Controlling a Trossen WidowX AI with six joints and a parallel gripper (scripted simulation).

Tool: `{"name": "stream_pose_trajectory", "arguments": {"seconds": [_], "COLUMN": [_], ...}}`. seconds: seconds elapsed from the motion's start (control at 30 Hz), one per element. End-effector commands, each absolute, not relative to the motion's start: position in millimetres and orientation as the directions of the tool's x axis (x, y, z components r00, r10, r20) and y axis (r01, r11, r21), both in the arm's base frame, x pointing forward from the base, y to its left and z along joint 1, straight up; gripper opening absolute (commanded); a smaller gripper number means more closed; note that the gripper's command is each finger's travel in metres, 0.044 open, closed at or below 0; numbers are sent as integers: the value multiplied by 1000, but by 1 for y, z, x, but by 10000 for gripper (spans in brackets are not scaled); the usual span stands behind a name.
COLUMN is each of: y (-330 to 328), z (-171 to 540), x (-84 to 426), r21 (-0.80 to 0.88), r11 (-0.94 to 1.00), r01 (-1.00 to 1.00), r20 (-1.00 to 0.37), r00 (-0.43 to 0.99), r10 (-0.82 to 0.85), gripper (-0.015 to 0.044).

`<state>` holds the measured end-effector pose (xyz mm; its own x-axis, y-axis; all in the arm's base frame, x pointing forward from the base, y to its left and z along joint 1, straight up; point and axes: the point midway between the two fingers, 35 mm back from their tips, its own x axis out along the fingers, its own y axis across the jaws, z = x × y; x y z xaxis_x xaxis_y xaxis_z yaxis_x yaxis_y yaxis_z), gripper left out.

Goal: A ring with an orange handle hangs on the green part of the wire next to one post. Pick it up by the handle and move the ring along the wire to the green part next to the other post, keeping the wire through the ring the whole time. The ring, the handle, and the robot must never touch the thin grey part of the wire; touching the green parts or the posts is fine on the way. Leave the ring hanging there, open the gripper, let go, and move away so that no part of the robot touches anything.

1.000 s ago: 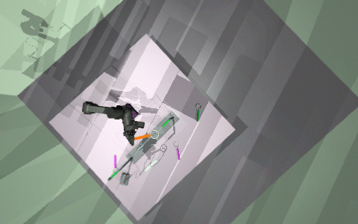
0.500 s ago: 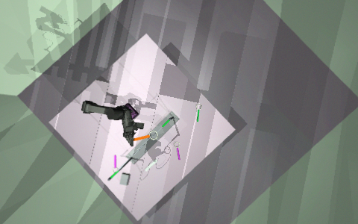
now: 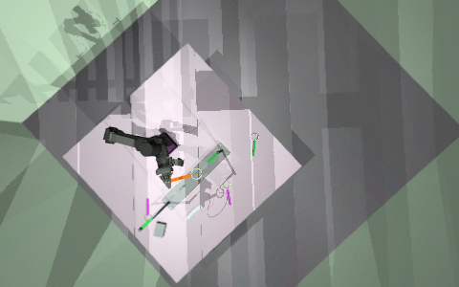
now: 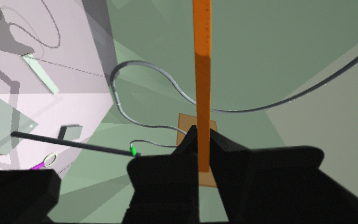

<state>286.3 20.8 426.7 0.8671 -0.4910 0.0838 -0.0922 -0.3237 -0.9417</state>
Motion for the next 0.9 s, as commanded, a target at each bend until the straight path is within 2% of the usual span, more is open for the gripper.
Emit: {"name": "stream_pose_trajectory", "arguments": {"seconds": [0.0,0.43,0.87], "y": [16,8,15], "z": [414,366,317], "x": [286,287,288], "r21": [-965,-994,-921], "r11": [-245,66,377], "r01": [-91,-92,-94], "r20": [43,-112,-259], "r00": [869,871,873], "r10": [-493,-479,-414], "gripper": [-150,-150,-150]}}
